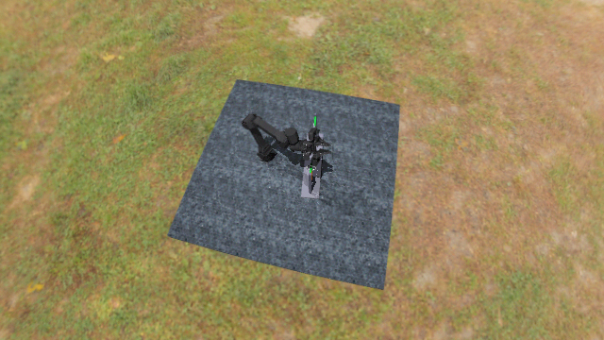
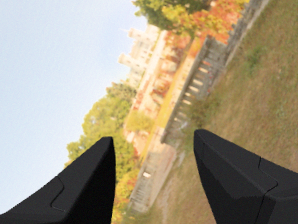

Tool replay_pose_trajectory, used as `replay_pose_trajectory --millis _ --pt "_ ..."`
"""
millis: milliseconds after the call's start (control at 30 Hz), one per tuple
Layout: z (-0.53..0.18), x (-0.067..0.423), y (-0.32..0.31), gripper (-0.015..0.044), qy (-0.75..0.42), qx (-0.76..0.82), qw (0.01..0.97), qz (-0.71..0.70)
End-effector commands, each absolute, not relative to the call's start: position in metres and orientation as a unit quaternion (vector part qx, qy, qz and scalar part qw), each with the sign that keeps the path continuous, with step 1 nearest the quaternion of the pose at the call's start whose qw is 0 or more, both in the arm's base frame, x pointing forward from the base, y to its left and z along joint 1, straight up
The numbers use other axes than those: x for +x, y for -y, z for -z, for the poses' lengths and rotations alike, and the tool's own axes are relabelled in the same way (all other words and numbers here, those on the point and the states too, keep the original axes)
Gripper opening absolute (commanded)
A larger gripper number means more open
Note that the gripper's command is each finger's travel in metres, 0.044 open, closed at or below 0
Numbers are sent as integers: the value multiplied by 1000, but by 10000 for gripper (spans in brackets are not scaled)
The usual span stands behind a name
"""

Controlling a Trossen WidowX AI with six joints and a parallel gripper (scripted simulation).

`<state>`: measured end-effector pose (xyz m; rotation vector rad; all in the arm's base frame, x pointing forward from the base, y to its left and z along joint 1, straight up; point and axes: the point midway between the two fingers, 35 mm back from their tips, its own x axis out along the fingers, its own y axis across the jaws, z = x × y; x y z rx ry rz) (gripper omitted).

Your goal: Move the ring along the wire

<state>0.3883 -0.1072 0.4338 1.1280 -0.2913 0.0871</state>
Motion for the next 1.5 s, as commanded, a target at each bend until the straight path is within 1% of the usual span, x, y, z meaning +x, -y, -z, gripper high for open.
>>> replay_pose_trajectory --millis 0,167,400,667,900,1067,1267,1467 --pt "-417 386 139 160 141 506 851 -1" --pt "-390 380 181 160 136 471 870 48" --pt "-339 370 220 160 103 405 904 87" --pt "-274 346 256 160 56 324 937 118" --pt "-218 330 255 160 13 258 961 95" --pt "-163 306 241 160 -25 189 980 61" --pt "-110 270 212 160 -51 110 993 10" --pt "-78 233 171 160 -52 34 997 -40"
